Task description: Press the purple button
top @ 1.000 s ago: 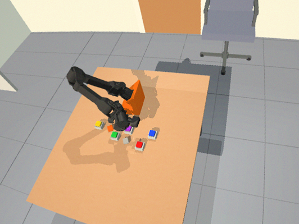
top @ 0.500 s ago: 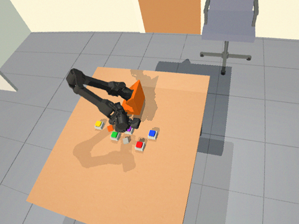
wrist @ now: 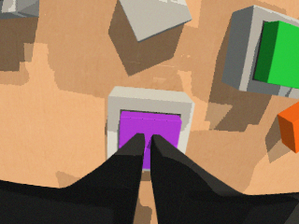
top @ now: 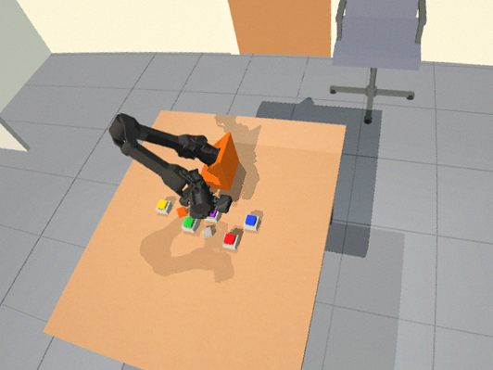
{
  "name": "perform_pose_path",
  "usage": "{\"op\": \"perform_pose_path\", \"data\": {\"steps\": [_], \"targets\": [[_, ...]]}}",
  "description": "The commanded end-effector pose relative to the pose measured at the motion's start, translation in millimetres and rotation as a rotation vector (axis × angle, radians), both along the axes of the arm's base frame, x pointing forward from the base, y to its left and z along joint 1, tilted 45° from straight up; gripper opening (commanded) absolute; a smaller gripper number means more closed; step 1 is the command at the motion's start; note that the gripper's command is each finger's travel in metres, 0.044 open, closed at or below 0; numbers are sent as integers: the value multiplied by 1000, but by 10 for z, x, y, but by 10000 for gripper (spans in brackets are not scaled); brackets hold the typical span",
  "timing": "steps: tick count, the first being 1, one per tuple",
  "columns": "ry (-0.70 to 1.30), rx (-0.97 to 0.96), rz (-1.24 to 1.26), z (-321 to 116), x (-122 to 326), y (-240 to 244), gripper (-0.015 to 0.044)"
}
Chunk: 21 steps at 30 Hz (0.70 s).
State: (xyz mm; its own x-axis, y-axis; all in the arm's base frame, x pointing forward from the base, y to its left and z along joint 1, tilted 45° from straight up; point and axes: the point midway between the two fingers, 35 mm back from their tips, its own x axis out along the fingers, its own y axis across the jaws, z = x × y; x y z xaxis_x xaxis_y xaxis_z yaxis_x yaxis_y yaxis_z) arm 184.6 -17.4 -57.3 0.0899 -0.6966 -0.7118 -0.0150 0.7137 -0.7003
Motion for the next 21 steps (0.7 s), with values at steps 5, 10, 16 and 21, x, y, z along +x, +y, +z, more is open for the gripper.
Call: {"op": "perform_pose_path", "data": {"steps": [5,10,16,21], "targets": [[1,0,0,11,-2,12,20],[11,-7,3,219,-46,213,20],[11,-5,4,204,3,278,72],[10,6,7,53,295,780,204]]}}
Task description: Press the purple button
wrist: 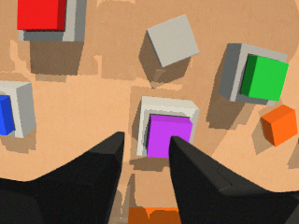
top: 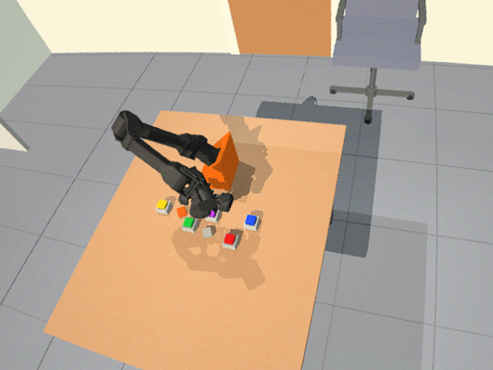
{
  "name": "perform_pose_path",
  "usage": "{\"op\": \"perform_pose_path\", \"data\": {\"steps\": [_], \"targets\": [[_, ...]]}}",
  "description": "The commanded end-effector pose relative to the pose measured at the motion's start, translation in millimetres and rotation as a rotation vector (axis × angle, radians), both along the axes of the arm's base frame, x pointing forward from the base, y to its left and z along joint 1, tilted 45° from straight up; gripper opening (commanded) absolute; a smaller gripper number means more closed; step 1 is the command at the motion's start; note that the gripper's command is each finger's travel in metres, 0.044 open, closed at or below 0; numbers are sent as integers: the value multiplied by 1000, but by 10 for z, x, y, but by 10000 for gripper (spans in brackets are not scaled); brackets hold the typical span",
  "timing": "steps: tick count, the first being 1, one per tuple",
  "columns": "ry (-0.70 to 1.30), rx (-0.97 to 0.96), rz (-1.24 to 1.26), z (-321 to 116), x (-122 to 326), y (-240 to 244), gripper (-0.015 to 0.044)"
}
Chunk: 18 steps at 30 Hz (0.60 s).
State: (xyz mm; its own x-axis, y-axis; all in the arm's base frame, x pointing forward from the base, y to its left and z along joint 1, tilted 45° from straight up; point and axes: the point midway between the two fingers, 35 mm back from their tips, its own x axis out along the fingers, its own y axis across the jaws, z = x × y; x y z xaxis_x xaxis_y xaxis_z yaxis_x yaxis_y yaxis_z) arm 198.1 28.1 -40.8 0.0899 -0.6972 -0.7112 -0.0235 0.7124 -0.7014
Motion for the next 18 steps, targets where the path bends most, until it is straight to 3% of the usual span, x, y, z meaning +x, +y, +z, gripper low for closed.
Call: {"op": "perform_pose_path", "data": {"steps": [1,8,12,18], "targets": [[5,9,1,-152,206,432,230],[3,11,0,-505,378,1180,400],[1,7,-3,-710,368,1514,400],[0,7,-3,-720,366,1530,400]]}}
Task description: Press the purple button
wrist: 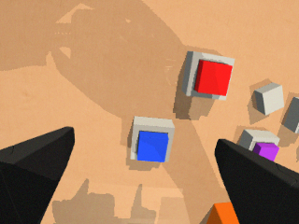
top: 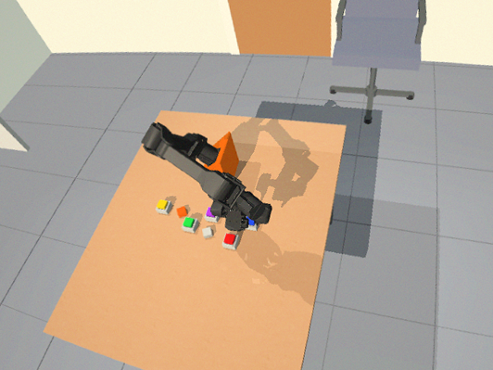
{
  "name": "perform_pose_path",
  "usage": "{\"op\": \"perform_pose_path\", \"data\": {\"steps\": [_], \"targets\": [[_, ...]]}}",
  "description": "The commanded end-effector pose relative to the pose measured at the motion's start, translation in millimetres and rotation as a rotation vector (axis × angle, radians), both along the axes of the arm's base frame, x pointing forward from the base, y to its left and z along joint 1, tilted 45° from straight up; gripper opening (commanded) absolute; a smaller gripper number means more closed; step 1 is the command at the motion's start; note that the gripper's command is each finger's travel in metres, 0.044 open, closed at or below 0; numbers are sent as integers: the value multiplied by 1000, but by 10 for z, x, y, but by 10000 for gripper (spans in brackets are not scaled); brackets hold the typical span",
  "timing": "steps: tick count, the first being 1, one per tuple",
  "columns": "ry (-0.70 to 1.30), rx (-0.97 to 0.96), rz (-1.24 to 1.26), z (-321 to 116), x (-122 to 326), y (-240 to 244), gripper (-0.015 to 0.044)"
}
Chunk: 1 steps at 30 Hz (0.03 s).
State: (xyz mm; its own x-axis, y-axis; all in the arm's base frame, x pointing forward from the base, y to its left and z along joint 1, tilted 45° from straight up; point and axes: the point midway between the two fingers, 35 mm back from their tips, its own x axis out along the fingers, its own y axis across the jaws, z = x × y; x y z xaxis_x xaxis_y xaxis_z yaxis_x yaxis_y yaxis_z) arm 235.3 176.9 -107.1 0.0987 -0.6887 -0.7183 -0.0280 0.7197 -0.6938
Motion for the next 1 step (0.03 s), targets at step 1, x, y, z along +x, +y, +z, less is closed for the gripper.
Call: {"op": "perform_pose_path", "data": {"steps": [1], "targets": [[4,-4,-12,-57,-6,42,400]]}}
